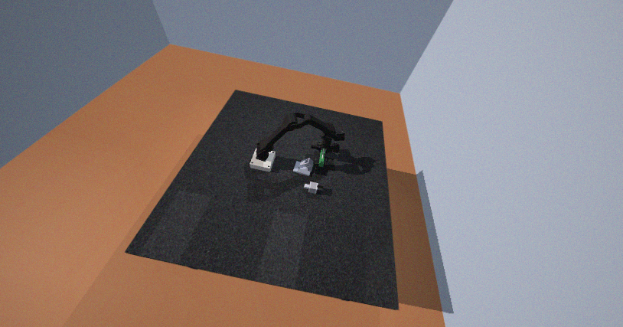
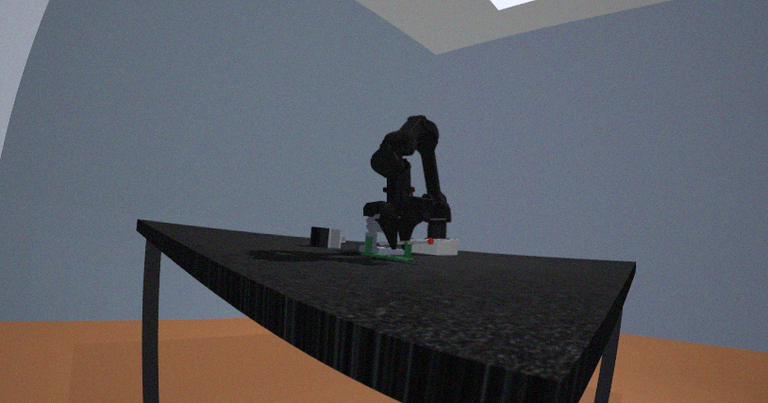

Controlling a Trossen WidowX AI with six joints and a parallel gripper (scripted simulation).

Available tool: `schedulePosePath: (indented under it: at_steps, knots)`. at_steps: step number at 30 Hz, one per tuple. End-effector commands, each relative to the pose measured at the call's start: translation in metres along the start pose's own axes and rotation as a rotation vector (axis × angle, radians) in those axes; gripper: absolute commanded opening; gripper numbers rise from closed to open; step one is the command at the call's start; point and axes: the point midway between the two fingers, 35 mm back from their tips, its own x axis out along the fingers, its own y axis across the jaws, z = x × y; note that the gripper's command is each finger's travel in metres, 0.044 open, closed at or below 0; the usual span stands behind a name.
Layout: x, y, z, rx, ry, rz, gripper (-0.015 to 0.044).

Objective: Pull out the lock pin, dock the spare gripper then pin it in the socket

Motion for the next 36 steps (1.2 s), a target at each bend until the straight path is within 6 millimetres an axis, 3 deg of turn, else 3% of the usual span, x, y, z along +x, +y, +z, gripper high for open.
schedulePosePath:
  at_steps: [1,5,12,22,36]
  knots:
    - [0.007,0.001,-0.001,-0.004,0.004,0.003,0.018]
    - [0.007,0.001,-0.001,-0.004,0.004,0.003,0.018]
    - [0.007,0.001,-0.001,-0.004,0.004,0.003,0.0]
    - [0.005,0.001,-0.001,-0.004,0.003,0.003,0.0]
    - [-0.014,0.005,0.001,-0.001,0.009,0.026,0.0]
